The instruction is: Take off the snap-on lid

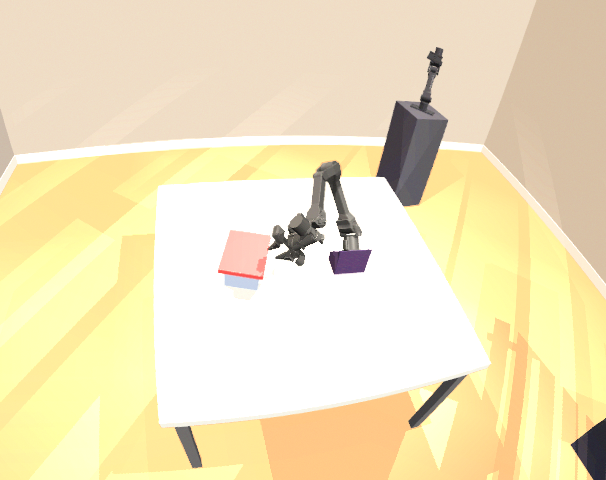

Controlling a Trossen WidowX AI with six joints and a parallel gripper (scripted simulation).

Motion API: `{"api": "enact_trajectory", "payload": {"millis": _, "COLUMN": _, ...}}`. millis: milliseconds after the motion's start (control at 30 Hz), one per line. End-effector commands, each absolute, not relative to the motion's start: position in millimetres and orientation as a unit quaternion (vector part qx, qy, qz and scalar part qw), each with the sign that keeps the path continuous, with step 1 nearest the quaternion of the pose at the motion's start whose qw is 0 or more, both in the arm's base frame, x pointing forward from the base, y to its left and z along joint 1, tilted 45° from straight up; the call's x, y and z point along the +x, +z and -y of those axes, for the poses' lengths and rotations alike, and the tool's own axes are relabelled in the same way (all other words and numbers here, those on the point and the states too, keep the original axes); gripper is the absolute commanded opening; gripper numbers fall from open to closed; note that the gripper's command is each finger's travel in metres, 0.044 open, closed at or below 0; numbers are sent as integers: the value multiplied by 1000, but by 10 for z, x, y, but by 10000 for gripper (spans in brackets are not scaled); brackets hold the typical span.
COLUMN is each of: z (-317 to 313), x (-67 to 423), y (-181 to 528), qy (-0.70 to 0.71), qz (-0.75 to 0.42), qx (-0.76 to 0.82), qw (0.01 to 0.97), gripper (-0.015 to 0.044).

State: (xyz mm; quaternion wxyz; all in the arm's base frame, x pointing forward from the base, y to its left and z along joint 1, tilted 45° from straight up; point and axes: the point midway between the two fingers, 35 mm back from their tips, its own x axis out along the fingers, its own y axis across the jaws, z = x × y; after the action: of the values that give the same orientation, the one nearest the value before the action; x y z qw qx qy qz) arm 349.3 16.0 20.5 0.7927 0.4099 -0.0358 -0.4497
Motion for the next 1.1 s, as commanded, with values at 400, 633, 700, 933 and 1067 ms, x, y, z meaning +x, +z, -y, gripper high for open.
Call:
{"api": "enact_trajectory", "payload": {"millis": 400, "z": 42, "x": 3624, "y": 124, "qy": -448, "qz": 34, "qx": 406, "qw": 796, "gripper": 235}}
{"api": "enact_trajectory", "payload": {"millis": 633, "z": 140, "x": 3682, "y": 112, "qy": -446, "qz": 37, "qx": 404, "qw": 798, "gripper": 235}}
{"api": "enact_trajectory", "payload": {"millis": 700, "z": 166, "x": 3696, "y": 110, "qy": -445, "qz": 38, "qx": 404, "qw": 798, "gripper": 235}}
{"api": "enact_trajectory", "payload": {"millis": 933, "z": 175, "x": 3701, "y": 110, "qy": -445, "qz": 39, "qx": 403, "qw": 799, "gripper": 143}}
{"api": "enact_trajectory", "payload": {"millis": 1067, "z": 175, "x": 3701, "y": 110, "qy": -445, "qz": 39, "qx": 403, "qw": 799, "gripper": 116}}
